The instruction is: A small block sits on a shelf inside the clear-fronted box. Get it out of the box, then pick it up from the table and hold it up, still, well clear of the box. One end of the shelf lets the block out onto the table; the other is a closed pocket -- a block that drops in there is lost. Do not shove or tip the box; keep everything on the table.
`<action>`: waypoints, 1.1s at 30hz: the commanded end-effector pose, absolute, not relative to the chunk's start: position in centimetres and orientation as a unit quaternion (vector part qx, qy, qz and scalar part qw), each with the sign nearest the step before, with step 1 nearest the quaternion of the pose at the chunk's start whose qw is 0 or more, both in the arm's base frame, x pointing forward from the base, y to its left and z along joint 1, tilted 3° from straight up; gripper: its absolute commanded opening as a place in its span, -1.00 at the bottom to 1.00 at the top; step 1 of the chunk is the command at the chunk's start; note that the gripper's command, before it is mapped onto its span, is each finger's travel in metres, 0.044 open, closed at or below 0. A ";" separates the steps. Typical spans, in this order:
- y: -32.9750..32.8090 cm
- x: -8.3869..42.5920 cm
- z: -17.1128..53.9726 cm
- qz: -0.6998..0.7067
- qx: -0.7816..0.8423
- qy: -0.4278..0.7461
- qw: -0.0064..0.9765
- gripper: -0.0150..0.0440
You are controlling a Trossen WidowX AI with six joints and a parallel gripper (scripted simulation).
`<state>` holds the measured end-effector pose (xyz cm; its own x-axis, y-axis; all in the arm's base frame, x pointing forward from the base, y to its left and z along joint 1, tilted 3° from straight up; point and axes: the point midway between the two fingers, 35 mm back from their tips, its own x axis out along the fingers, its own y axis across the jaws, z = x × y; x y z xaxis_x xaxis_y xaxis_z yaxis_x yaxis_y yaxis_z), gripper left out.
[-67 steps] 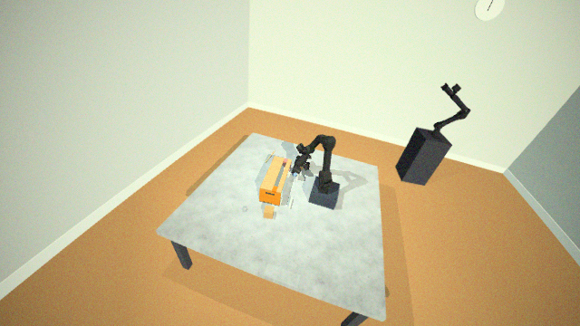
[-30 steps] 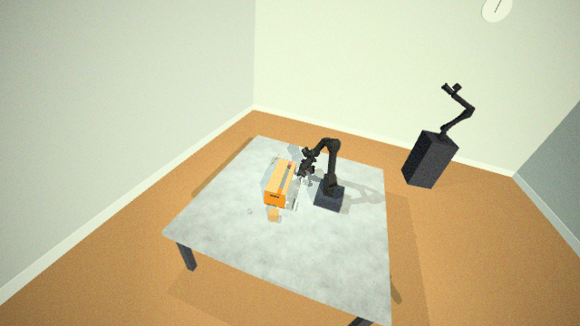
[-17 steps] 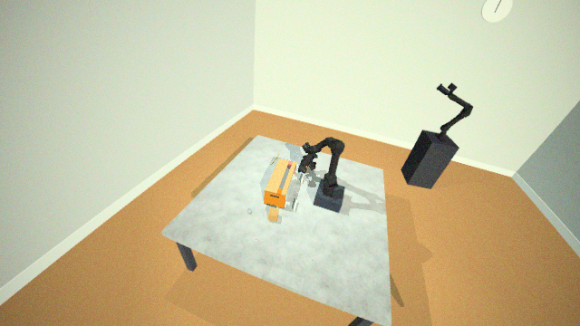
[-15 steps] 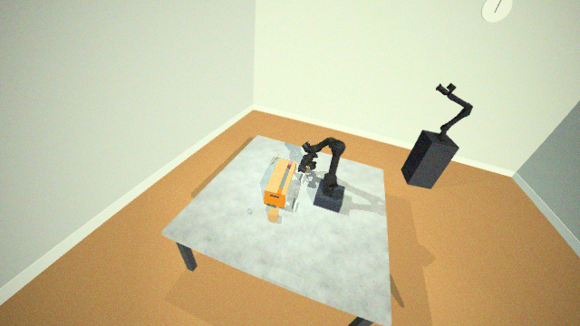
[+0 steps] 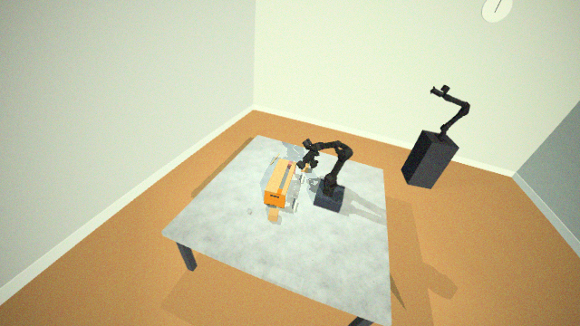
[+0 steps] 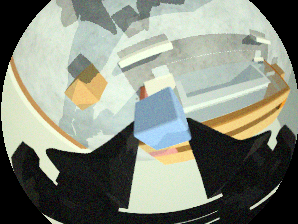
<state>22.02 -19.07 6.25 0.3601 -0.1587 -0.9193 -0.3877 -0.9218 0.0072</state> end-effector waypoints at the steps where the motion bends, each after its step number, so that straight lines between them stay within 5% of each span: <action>1: -18.4 21.6 7.7 0.527 -0.814 0.208 0.128 -0.49; 33: -16.8 20.5 10.4 0.489 -0.805 0.285 0.177 -0.49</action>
<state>20.53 -16.73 10.36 0.3633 -0.2824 -0.8878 -0.6268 -0.7791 -0.0087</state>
